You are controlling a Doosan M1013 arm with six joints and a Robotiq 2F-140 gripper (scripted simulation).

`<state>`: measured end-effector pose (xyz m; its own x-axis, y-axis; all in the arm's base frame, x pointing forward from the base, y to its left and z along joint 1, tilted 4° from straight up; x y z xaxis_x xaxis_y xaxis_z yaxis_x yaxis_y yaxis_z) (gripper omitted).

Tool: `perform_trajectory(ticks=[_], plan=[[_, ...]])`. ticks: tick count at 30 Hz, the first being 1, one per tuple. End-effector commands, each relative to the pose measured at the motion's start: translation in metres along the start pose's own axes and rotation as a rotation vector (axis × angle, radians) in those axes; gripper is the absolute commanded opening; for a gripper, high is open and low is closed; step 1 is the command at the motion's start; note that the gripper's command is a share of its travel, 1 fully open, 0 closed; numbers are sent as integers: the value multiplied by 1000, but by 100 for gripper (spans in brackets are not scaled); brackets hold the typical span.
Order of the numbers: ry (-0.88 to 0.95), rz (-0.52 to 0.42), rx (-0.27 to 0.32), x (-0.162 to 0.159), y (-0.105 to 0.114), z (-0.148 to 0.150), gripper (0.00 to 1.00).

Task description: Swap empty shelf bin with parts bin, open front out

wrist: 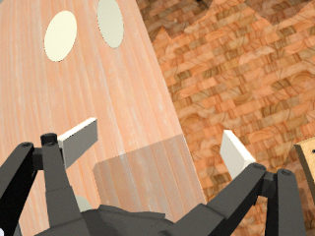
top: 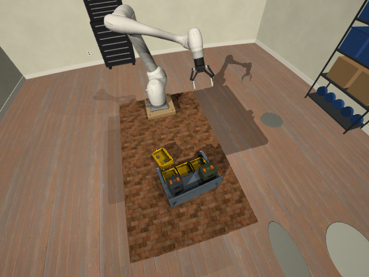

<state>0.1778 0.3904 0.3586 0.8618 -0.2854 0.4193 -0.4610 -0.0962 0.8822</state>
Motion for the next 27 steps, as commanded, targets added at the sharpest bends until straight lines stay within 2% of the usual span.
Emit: perform_trajectory(ticks=[1,5,7,22,24,27], plan=[[-130,-3,-1,17,-13,-14,100],[-280,-1,-10,39,-31,-22,100],[-280,-1,-10,39,-31,-22,100],[-889,26,-33,143,-111,-36,100],[-889,26,-33,143,-111,-36,100],[-1014,35,-34,167,-127,-34,100]])
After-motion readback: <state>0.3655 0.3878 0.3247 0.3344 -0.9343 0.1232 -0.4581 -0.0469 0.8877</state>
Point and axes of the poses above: the point where the finger pads meet when closed, its own y axis back along the fingers, its own z axis across the jaws, x = y × z, the point moved 6 cm from there along y, back along the fingers, and after that the axes turned 8 degrees about y, right-handed, at the moved point
